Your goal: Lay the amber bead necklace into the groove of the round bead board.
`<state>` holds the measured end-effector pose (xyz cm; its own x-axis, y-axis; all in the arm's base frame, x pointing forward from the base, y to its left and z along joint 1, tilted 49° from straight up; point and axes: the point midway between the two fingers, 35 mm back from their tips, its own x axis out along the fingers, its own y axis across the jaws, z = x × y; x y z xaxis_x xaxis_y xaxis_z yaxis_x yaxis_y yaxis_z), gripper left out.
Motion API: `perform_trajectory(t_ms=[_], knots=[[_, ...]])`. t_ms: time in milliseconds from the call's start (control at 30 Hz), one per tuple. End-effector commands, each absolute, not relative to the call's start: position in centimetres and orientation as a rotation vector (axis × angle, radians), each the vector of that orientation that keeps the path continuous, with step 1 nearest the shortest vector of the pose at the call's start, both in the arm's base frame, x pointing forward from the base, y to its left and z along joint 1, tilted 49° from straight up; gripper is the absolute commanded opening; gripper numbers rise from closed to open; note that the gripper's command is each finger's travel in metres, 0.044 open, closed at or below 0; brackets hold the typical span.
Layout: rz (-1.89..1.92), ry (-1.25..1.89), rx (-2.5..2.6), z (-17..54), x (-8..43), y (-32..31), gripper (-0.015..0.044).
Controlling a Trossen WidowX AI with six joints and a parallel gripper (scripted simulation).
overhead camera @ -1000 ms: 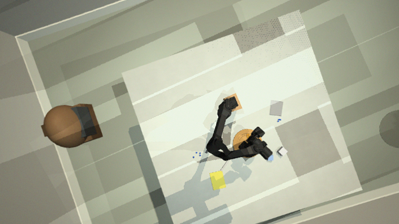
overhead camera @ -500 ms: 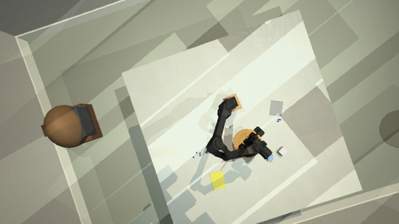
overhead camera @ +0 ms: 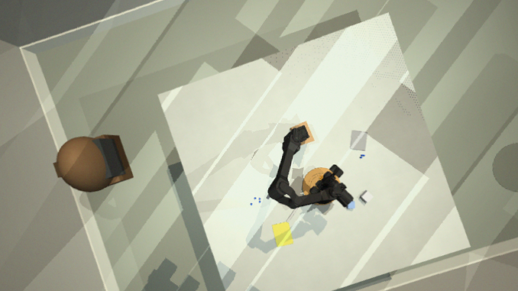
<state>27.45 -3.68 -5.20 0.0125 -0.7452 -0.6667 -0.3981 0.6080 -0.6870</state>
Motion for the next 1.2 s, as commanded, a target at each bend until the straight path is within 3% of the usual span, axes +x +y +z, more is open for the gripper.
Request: perform_trajectory(t_ms=[0, 1167], knots=[[-0.353, 1.605, -0.974, -5.2, 27.5, -3.7, 0.0], [-0.354, 1.605, -0.982, -4.0, 27.3, -3.0, 0.0]])
